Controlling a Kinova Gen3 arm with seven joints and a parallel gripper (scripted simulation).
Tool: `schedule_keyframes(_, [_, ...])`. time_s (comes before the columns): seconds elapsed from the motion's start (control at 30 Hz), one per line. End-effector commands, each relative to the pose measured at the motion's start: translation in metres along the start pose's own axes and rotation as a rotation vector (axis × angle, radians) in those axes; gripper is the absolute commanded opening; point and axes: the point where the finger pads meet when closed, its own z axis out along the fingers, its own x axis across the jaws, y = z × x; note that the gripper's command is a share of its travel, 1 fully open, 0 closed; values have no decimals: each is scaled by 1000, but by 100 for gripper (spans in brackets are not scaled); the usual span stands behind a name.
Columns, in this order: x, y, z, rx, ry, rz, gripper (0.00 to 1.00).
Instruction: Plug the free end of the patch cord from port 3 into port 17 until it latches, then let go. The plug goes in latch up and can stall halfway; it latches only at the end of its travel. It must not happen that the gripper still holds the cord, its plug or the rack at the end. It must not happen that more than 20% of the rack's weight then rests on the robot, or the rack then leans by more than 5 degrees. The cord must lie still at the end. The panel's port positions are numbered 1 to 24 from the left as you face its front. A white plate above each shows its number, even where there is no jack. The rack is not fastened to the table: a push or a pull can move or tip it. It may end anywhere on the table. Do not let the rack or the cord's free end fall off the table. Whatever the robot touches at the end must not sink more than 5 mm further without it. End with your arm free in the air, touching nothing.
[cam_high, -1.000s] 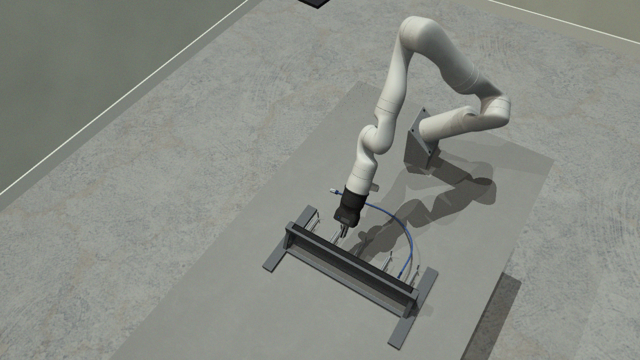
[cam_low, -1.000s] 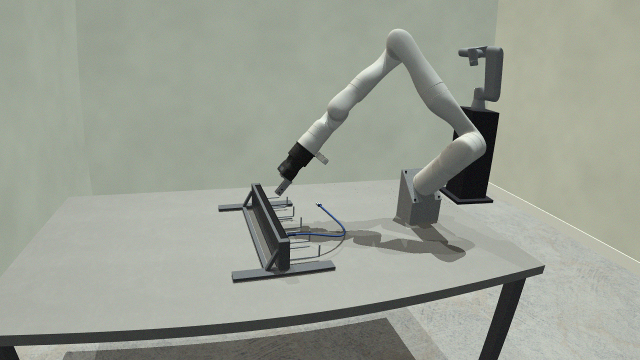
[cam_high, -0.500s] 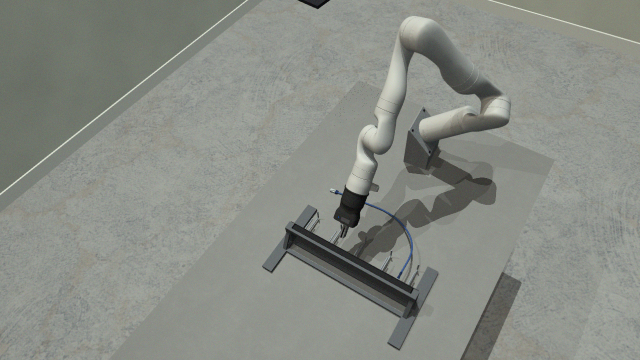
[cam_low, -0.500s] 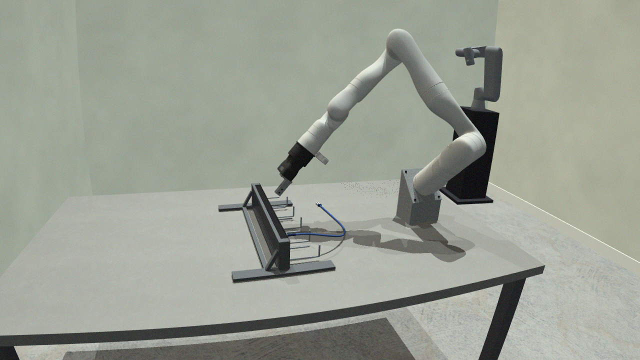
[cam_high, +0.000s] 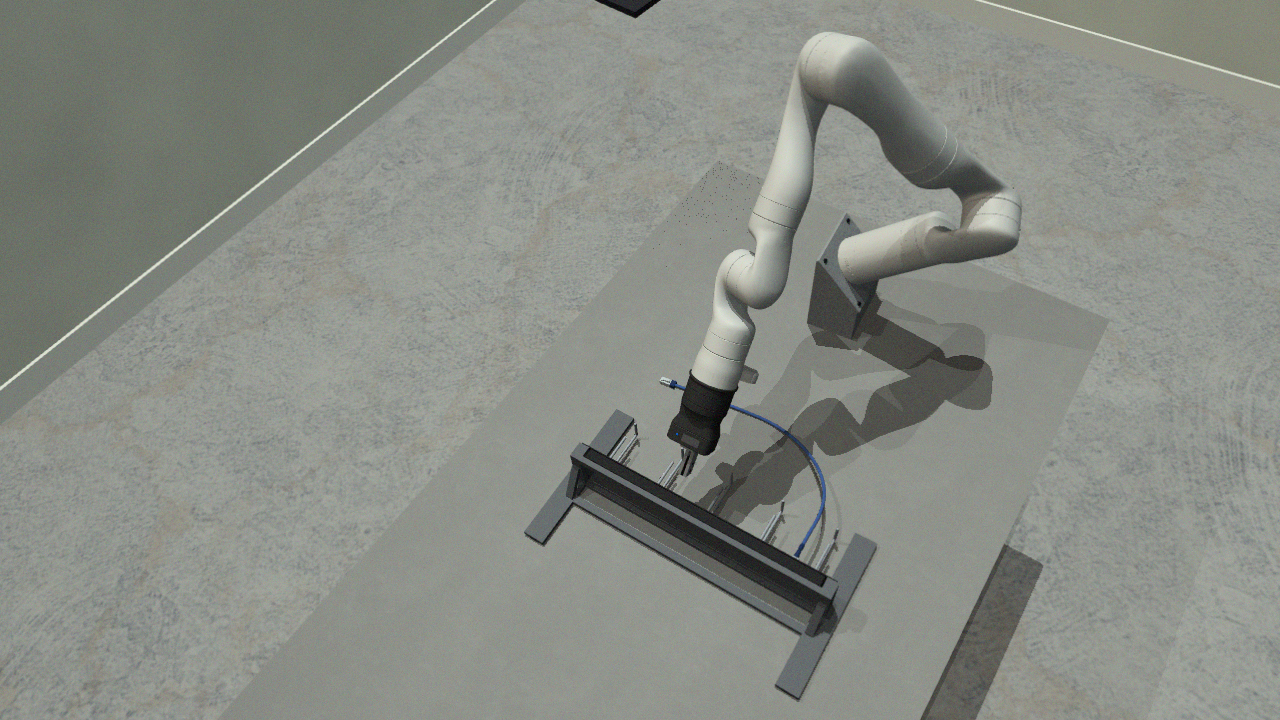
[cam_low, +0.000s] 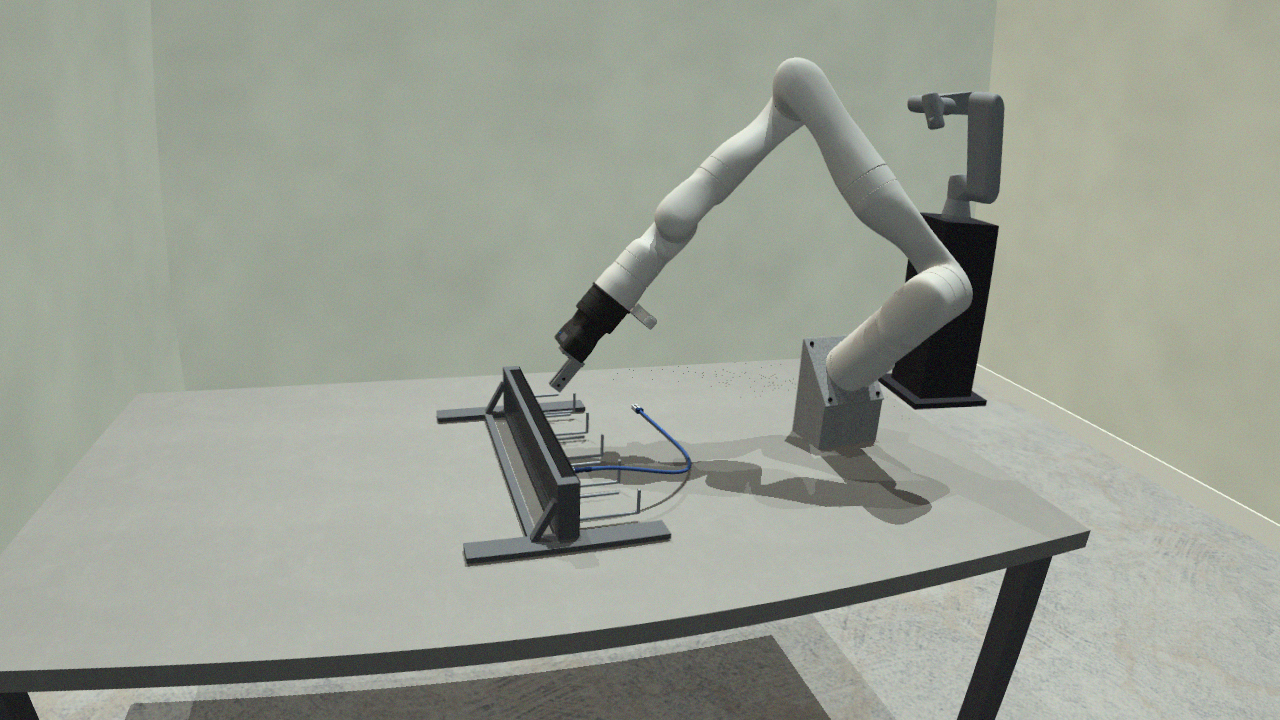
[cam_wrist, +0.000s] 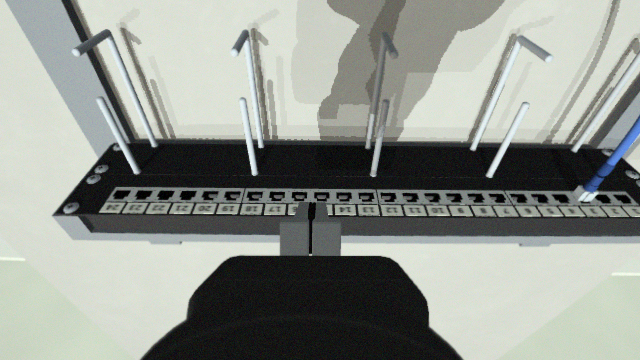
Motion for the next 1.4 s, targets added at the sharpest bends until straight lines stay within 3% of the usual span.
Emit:
schedule_keyframes(0.0, [0,4,-3,-10,0,15,0])
schedule_keyframes(0.23, [2,1,-34,-4,5,16,0])
schedule_keyframes(0.3, [2,1,-34,-4,5,16,0])
schedule_keyframes(0.6, [2,1,-110,-4,6,15,0])
schedule_keyframes(0.77, [2,1,-135,-4,6,15,0])
schedule_keyframes(1.17, [1,3,-140,-4,6,12,0])
schedule_keyframes(1.37, [-14,4,-141,-6,5,11,0])
